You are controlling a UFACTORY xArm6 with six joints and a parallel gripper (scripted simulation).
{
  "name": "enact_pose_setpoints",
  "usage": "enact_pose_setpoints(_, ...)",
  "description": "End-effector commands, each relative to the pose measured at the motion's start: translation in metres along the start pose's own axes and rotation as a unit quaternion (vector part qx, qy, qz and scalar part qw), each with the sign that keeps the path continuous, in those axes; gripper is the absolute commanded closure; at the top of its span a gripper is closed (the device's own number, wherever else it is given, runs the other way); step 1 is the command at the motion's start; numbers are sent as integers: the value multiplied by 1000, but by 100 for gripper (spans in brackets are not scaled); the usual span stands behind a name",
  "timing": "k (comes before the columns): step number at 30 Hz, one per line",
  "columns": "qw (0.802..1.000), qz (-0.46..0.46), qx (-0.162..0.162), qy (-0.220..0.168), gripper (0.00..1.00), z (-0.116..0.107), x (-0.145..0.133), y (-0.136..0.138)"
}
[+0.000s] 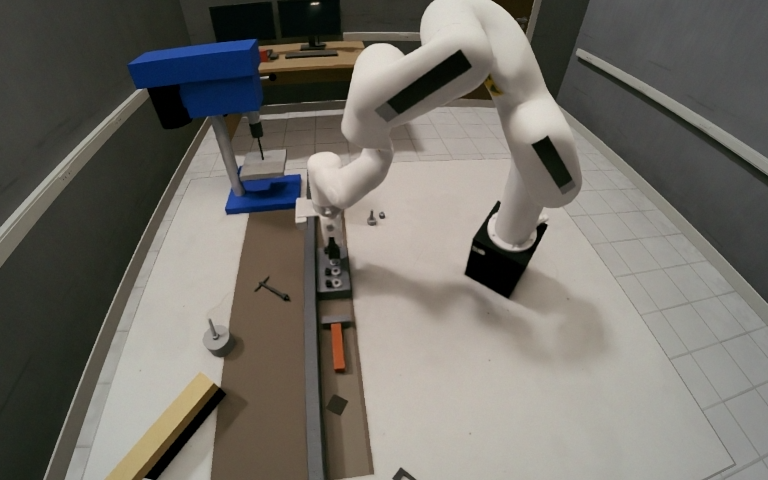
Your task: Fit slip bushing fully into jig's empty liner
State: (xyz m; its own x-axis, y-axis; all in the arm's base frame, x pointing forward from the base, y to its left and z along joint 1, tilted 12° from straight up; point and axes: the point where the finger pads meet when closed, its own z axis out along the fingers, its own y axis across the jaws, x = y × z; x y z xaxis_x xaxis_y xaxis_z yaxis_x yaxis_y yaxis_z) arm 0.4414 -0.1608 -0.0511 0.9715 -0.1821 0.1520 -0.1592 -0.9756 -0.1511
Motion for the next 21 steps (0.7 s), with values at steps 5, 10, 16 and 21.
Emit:
enact_pose_setpoints(5, 1000, 0, 0, 2, 74, -1, 2, 0)
enact_pose_setpoints(10, 1000, 0, 0, 2, 74, 0, 2, 0)
enact_pose_setpoints(16, 1000, 0, 0, 2, 74, 1, 2, 0)
enact_pose_setpoints(21, 1000, 0, 0, 2, 74, 1, 2, 0)
